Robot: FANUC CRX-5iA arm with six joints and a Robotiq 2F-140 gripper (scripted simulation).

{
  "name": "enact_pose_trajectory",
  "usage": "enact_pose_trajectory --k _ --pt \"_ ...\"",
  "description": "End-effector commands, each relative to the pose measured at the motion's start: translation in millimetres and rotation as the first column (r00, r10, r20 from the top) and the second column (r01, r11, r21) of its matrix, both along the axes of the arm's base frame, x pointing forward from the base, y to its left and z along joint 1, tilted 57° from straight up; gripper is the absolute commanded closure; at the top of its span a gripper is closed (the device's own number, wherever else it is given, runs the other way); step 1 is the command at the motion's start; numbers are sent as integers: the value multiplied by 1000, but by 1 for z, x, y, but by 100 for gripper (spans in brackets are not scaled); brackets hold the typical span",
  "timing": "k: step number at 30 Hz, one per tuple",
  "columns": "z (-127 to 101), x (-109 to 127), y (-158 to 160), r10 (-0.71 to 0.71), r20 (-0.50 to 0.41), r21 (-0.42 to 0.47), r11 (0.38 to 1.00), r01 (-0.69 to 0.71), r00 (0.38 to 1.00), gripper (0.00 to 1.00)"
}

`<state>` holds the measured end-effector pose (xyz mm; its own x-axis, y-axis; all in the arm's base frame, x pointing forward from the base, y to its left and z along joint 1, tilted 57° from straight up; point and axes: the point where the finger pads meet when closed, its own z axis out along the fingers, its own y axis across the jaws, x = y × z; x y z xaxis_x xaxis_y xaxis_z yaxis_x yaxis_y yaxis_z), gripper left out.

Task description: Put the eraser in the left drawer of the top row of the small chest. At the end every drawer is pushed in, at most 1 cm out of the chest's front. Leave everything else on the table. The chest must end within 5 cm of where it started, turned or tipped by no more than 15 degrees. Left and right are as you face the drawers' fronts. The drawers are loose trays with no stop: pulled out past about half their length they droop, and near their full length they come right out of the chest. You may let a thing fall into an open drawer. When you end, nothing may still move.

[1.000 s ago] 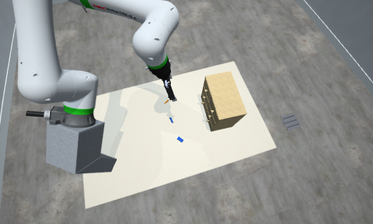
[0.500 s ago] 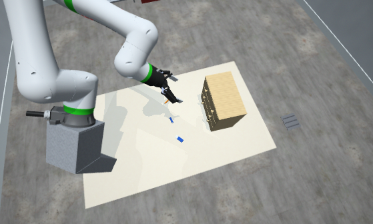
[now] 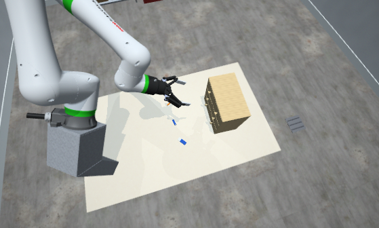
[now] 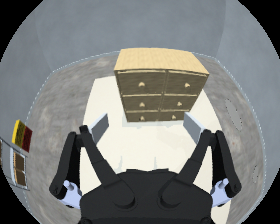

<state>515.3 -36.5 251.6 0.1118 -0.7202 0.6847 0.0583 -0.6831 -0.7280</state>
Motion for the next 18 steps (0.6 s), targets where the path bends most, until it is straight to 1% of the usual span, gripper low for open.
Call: enact_pose_trajectory --k 1,10,18 --pt "0 12 7 -55 111 9 998 54 992 0" --pt "0 27 11 -146 196 31 989 143 970 0" --pt "-1 32 12 -181 227 42 983 176 957 0"
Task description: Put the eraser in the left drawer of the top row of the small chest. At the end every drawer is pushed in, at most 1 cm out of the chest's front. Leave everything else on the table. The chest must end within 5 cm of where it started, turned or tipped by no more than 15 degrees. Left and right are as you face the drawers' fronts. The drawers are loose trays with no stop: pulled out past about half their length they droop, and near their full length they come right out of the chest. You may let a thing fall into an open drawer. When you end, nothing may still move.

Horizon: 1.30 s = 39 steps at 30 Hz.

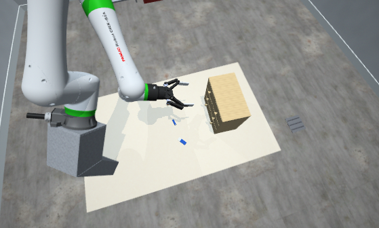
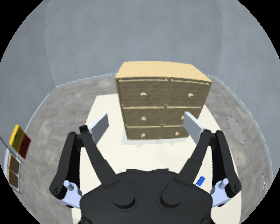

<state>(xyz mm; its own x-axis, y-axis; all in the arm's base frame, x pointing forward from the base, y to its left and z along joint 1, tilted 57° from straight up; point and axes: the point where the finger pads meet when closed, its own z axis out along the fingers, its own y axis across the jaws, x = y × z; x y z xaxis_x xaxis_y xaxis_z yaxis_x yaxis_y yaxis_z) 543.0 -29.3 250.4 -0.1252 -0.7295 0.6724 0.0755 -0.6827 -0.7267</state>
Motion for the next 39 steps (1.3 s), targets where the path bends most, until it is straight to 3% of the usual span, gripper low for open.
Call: enact_pose_trajectory --k 1,15,16,39 --pt "0 5 5 -24 61 4 1000 24 998 0" --pt "0 7 5 -42 75 5 999 42 996 0" --pt "0 7 5 -42 75 5 999 42 996 80" --pt "0 8 5 -42 75 5 999 42 996 80"
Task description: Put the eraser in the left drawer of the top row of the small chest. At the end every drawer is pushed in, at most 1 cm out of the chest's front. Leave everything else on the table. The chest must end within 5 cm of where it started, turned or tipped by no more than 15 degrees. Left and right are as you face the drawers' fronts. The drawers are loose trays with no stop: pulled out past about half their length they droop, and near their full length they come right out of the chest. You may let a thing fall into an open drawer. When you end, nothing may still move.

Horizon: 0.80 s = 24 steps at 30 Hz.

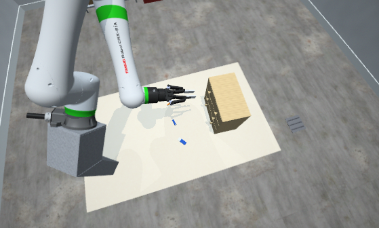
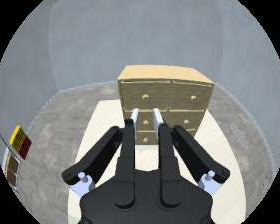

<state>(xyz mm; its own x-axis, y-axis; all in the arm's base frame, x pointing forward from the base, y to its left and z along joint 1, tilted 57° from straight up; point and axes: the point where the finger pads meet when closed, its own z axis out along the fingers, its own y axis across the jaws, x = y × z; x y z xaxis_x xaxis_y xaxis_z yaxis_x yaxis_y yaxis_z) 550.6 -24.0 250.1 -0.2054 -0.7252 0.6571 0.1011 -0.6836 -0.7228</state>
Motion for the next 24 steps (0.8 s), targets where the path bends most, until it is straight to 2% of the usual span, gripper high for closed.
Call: enact_pose_trajectory --k 1,8,22,24 --pt "0 1 0 0 0 0 1000 0 1000 80" --pt "2 9 -1 0 0 0 1000 0 1000 80" --pt "13 52 -7 0 0 0 1000 0 1000 80" --pt "13 52 -7 0 0 0 1000 0 1000 80"
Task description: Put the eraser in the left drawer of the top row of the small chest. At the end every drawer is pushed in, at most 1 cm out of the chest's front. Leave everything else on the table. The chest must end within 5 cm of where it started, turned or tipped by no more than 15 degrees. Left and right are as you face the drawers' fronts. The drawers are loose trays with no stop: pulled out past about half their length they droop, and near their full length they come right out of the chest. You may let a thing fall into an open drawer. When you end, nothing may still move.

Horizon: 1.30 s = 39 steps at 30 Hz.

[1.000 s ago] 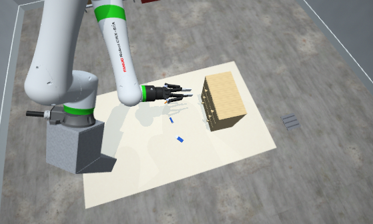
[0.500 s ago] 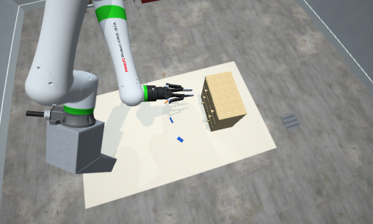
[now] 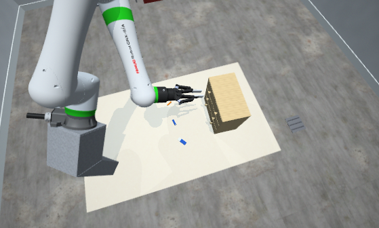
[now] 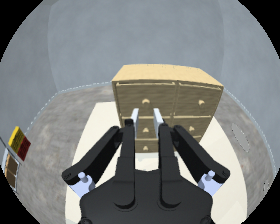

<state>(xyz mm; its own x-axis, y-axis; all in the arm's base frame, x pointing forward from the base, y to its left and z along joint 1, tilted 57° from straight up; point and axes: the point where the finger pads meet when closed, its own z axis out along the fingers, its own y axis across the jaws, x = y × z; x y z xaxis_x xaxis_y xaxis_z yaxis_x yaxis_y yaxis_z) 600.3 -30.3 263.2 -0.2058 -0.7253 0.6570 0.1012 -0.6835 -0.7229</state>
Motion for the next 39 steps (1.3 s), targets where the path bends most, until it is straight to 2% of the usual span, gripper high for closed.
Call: enact_pose_trajectory --k 1,9,39 --pt "1 5 -1 0 0 0 1000 0 1000 80" --pt "4 15 -2 0 0 0 1000 0 1000 80" --pt "4 16 -2 0 0 0 1000 0 1000 80"
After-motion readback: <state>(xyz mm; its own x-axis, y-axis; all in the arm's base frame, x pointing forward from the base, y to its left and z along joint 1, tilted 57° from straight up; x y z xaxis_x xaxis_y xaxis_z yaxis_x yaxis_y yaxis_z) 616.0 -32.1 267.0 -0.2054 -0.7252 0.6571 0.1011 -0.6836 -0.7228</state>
